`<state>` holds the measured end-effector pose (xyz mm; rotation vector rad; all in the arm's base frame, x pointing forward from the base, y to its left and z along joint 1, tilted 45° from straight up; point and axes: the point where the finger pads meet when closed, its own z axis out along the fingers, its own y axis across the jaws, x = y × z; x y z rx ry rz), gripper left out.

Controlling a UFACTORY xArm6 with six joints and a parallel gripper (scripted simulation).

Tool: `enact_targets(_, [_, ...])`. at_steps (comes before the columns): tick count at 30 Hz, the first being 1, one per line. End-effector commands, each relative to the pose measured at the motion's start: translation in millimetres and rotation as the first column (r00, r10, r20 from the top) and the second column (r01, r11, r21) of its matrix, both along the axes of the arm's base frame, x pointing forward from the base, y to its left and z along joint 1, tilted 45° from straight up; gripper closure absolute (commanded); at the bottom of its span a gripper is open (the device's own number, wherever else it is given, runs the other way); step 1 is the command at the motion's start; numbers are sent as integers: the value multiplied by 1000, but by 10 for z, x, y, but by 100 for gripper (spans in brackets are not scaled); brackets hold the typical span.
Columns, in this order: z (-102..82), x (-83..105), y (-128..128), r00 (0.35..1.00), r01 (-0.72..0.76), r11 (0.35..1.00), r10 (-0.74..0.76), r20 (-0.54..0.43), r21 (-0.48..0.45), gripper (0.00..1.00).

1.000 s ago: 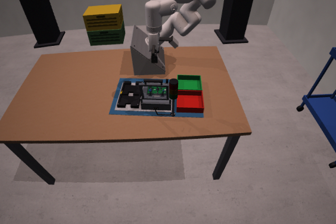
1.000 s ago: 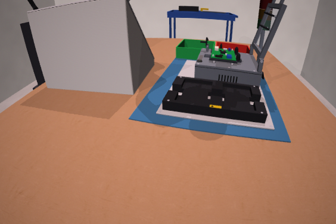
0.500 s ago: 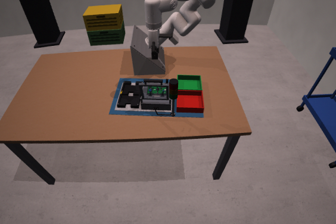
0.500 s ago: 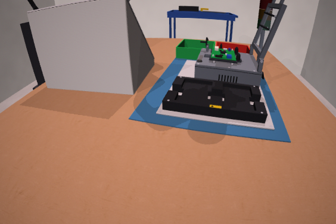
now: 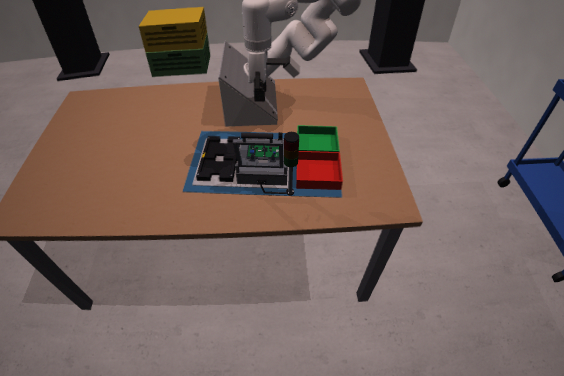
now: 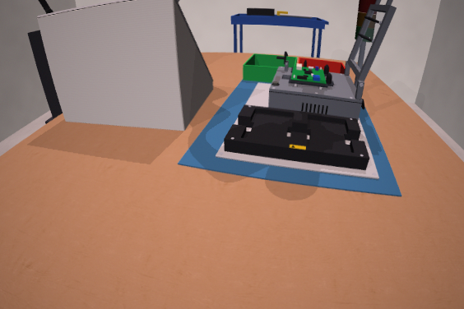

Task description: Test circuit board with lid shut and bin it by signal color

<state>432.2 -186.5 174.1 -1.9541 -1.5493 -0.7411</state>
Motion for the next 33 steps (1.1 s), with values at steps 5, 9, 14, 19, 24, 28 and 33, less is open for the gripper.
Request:
enact_targets(5, [-20,411,-95,1000,1,1000,-1,2,-2,49])
enact_targets(9, [-43,735,-161,1000,1,1000,-1,2,-2,49])
enact_targets(14, [-67,1069,-230,1000,1,1000,-1,2,-2,49])
enact_targets(19, [-78,1231,-263,1000,1,1000,-1,2,-2,49])
enact_targets(24, [-84,1304,-278,1000,1,1000,-1,2,-2,49])
enact_targets(28, [-85,1316,-280,1000,1,1000,-1,2,-2,49])
enact_targets(33, [-90,1317,-275,1000,1,1000,-1,2,-2,49])
